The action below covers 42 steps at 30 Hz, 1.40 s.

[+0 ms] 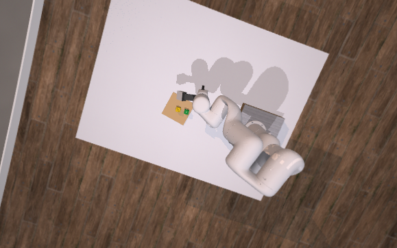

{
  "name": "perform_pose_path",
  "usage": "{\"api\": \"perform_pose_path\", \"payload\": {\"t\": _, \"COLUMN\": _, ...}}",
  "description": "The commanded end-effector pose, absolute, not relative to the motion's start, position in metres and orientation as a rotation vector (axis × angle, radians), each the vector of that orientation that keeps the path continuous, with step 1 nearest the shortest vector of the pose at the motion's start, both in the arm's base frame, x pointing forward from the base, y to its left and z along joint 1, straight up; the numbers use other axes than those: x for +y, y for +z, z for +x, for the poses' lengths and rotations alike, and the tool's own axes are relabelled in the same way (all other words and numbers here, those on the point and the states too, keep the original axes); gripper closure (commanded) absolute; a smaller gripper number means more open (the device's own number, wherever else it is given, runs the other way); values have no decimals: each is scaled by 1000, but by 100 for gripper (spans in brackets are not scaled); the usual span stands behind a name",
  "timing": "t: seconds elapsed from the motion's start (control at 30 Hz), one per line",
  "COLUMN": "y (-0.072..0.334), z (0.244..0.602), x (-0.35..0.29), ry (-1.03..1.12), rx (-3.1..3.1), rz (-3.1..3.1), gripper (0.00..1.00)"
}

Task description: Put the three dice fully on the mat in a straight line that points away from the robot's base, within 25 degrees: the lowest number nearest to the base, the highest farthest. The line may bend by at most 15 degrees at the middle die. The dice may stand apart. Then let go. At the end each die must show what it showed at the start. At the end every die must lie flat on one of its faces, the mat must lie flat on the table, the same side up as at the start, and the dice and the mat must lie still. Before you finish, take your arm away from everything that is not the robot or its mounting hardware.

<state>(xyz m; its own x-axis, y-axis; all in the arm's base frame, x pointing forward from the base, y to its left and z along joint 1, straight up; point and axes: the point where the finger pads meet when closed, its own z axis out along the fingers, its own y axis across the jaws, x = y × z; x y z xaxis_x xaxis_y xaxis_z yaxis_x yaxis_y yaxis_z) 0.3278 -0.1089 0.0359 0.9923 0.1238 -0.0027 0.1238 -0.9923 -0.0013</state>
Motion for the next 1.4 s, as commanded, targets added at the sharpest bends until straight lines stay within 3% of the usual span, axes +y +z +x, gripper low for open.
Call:
{"api": "perform_pose_path", "payload": {"t": 0.0, "y": 36, "z": 329, "x": -109, "ry": -1, "rx": -195, "rz": -3136, "gripper": 58}}
{"api": "perform_pose_path", "payload": {"t": 1.37, "y": -10, "z": 329, "x": -110, "ry": -1, "rx": -195, "rz": -3136, "gripper": 58}}
